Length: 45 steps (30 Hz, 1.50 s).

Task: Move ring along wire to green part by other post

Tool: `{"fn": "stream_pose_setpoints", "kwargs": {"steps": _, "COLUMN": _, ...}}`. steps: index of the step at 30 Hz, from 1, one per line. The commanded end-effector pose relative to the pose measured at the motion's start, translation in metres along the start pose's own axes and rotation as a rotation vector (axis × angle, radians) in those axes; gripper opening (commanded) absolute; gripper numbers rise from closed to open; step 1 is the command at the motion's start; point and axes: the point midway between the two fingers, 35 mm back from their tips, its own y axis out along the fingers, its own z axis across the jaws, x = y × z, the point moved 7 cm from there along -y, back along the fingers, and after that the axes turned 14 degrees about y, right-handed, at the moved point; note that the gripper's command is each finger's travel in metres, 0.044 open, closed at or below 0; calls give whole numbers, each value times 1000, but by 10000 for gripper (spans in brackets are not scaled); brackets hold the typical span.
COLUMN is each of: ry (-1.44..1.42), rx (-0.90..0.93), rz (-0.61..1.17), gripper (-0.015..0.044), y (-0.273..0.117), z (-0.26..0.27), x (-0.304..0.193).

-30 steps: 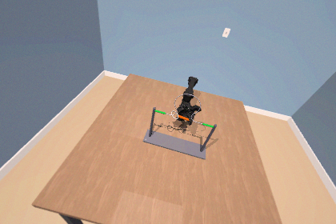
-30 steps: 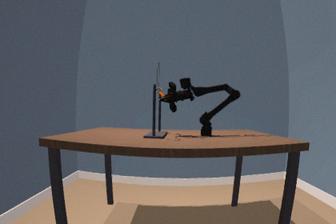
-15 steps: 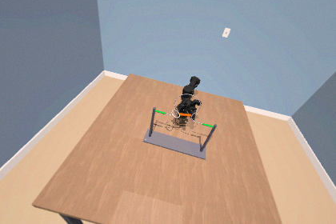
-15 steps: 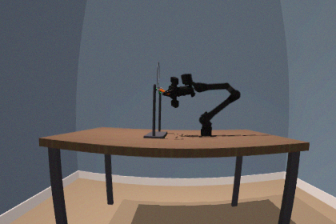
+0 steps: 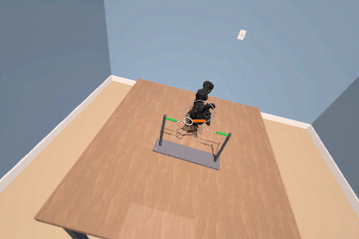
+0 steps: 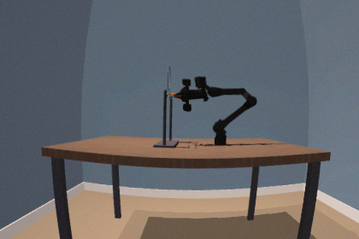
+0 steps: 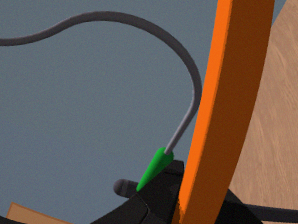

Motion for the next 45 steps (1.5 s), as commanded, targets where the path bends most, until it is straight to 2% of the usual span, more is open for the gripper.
{"fn": "stream_pose_setpoints", "kwargs": {"steps": 1, "ry": 20, "rx": 24, "rz": 11, "gripper": -150, "y": -1, "z": 8, "x": -2}}
{"fn": "stream_pose_setpoints", "kwargs": {"steps": 45, "ry": 470, "rx": 244, "rz": 86, "gripper": -150, "y": -13, "z": 72, "x": 0}}
